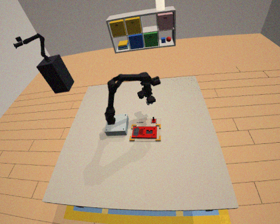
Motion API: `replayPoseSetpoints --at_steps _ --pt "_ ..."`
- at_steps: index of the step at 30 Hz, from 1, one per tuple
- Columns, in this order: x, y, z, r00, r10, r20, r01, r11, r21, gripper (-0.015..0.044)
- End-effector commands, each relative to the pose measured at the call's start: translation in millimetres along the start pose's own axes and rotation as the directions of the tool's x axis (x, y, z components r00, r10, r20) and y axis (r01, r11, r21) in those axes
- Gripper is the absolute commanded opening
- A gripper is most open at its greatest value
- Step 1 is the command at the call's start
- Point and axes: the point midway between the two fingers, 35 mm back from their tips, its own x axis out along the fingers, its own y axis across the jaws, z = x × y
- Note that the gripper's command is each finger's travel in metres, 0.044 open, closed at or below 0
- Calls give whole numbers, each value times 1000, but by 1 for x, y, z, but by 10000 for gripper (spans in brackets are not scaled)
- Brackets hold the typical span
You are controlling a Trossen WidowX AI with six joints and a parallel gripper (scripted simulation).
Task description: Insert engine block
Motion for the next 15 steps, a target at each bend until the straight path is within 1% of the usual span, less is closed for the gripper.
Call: replayPoseSetpoints --at_steps 1,9,15 --pt "-4 4 1 1000 5 -5 -5 1000 30 0" --pt "3 26 4 1000 16 4 -16 966 258 0" --pt "8 39 6 1000 16 4 -15 892 451 0"
